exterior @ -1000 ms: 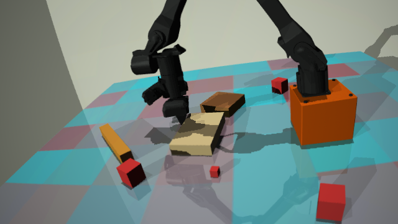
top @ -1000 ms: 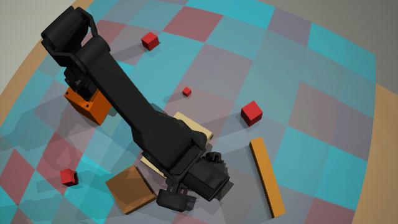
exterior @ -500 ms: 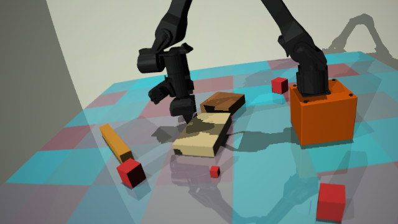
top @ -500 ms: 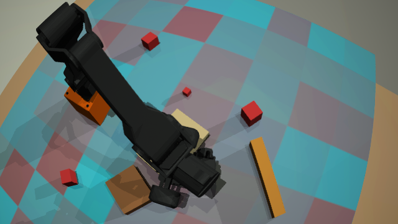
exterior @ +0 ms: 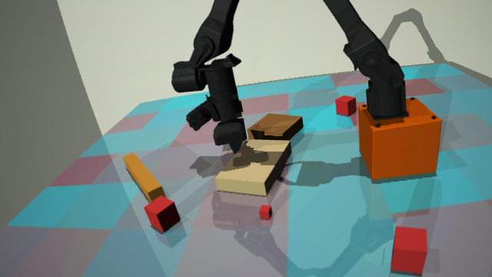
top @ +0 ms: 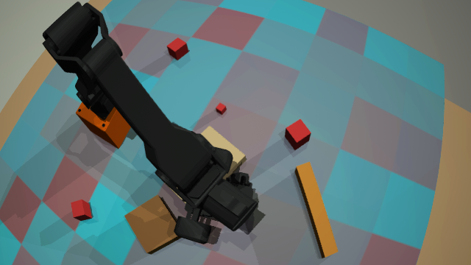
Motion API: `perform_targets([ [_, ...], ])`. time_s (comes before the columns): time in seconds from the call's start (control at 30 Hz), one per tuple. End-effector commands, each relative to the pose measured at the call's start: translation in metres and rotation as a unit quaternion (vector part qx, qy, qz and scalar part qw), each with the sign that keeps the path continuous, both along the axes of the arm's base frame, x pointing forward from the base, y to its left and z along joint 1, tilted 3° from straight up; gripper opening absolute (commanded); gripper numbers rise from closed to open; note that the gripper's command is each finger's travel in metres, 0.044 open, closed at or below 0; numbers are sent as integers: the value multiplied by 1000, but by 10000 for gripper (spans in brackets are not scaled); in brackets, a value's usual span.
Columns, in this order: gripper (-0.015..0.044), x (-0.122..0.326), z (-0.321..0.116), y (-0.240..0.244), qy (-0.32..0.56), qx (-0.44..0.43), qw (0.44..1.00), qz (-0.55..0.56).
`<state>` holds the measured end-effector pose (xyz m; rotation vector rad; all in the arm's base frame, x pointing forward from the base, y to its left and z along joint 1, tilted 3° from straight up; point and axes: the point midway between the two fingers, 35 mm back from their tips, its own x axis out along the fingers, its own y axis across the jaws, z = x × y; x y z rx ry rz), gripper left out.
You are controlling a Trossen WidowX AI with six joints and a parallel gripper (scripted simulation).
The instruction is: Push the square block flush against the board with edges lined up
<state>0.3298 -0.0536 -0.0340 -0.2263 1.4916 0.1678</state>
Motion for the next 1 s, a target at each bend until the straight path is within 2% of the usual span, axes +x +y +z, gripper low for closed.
perform_targets([
  [0.0, 0, 6, 0, 1, 0, 1, 1000, 0],
  [0.8, 0, 43, 2, 9, -2, 1, 1000, 0],
  [0.87, 0, 39, 14, 9, -1, 1, 1000, 2],
  [0.97, 0, 36, 54, 10, -2, 1, 1000, 0],
])
